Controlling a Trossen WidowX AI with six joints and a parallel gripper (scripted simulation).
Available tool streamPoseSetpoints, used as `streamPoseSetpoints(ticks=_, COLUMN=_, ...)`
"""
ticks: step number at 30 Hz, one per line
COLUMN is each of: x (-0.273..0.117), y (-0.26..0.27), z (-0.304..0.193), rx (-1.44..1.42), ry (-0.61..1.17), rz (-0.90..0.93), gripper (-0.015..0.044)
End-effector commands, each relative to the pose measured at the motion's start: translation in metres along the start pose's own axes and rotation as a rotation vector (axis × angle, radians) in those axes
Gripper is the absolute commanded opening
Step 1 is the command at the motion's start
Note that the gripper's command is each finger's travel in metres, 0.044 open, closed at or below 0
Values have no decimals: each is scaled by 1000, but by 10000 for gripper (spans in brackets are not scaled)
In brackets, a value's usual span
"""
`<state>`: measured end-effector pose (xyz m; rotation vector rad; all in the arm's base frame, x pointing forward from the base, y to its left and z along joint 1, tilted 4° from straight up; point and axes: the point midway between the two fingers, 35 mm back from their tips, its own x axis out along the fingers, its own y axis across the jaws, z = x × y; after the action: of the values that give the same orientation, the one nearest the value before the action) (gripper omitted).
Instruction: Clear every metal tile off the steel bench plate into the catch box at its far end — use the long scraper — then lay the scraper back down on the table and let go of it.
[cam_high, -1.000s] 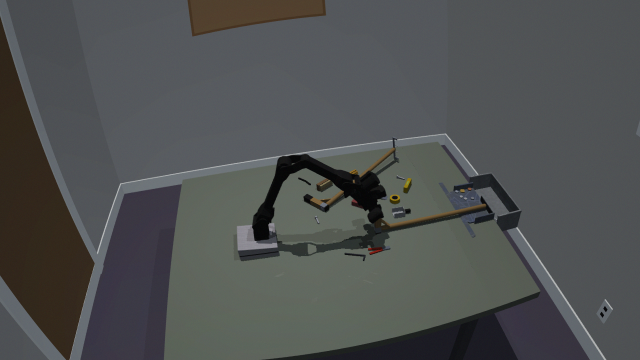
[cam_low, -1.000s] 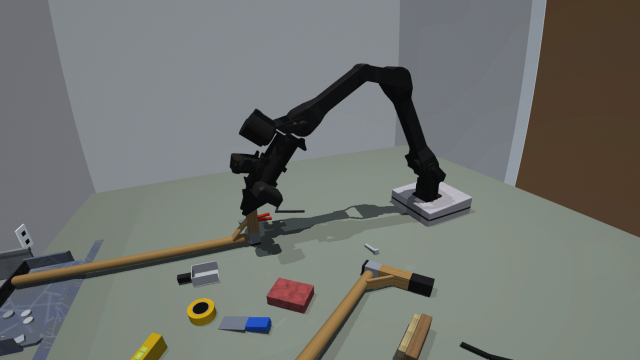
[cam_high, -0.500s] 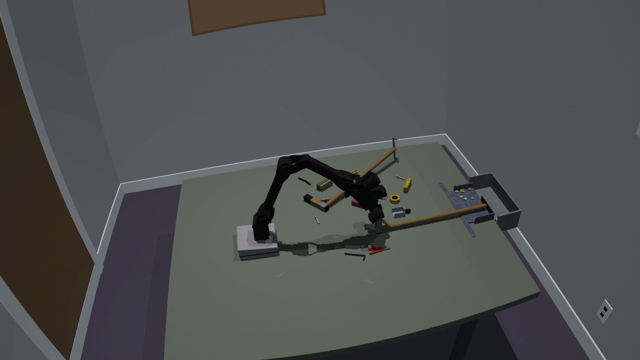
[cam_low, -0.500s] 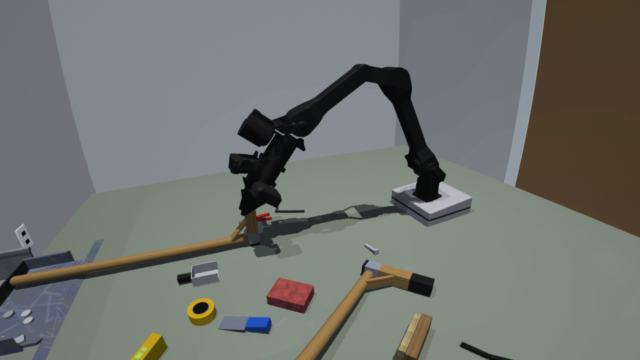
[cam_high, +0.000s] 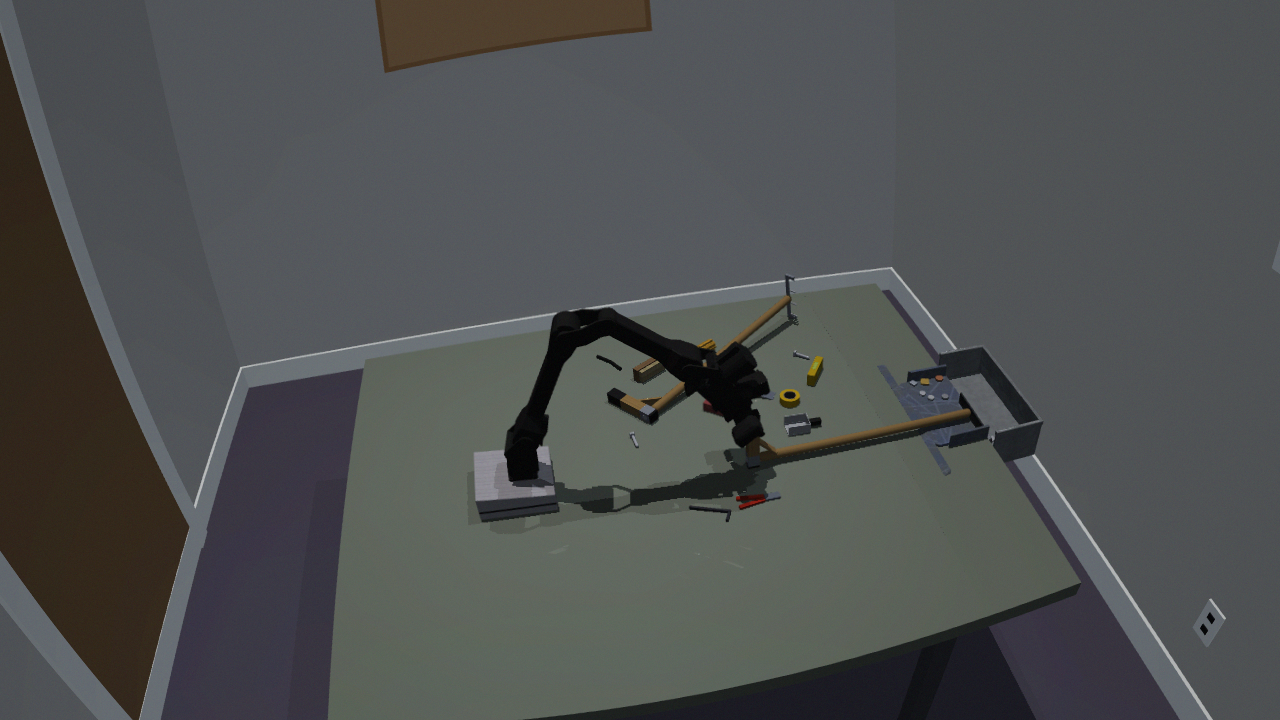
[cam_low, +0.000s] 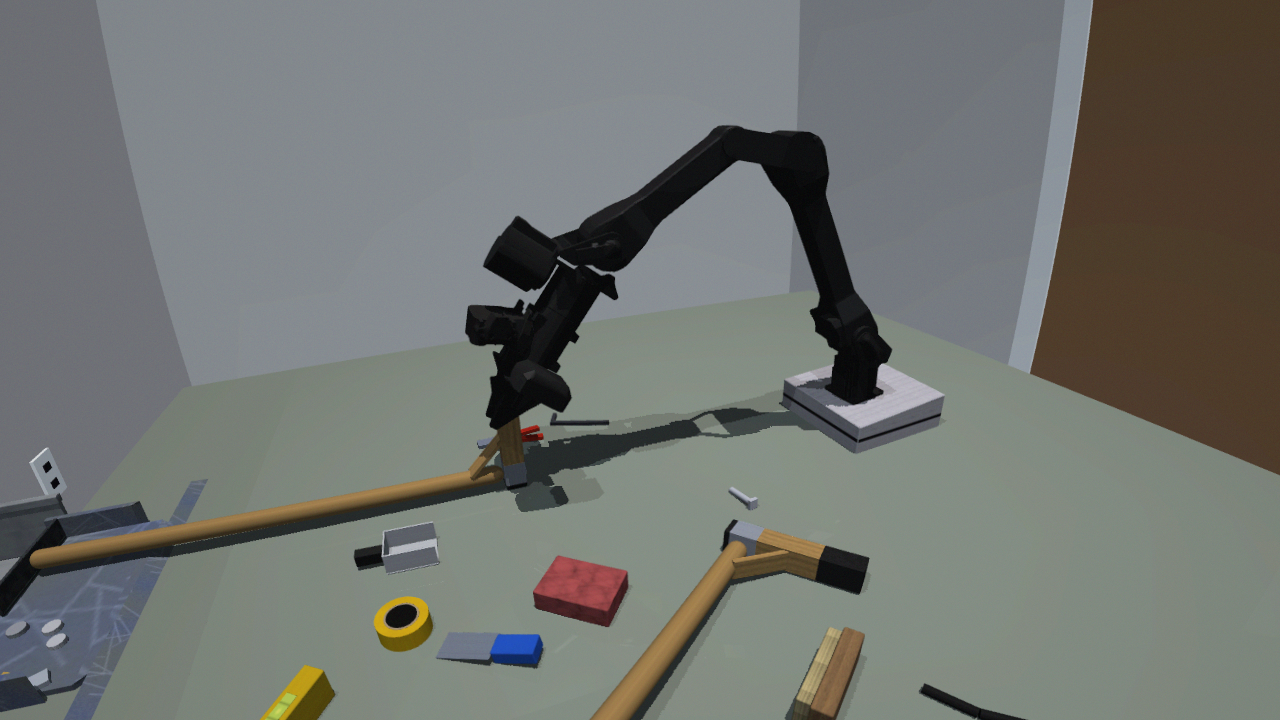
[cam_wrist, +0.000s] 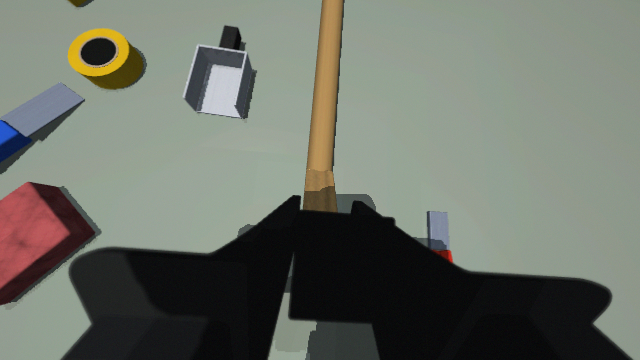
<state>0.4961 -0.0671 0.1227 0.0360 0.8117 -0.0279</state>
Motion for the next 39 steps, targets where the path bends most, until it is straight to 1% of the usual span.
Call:
streamPoseSetpoints(ticks=1, x=-7, y=-1, z=0, rx=-2, ry=-10, rz=1, gripper=0)
streamPoseSetpoints(ticks=39, x=-44, y=-5, z=-31, rx=-2, ry=-10, rz=1, gripper=0)
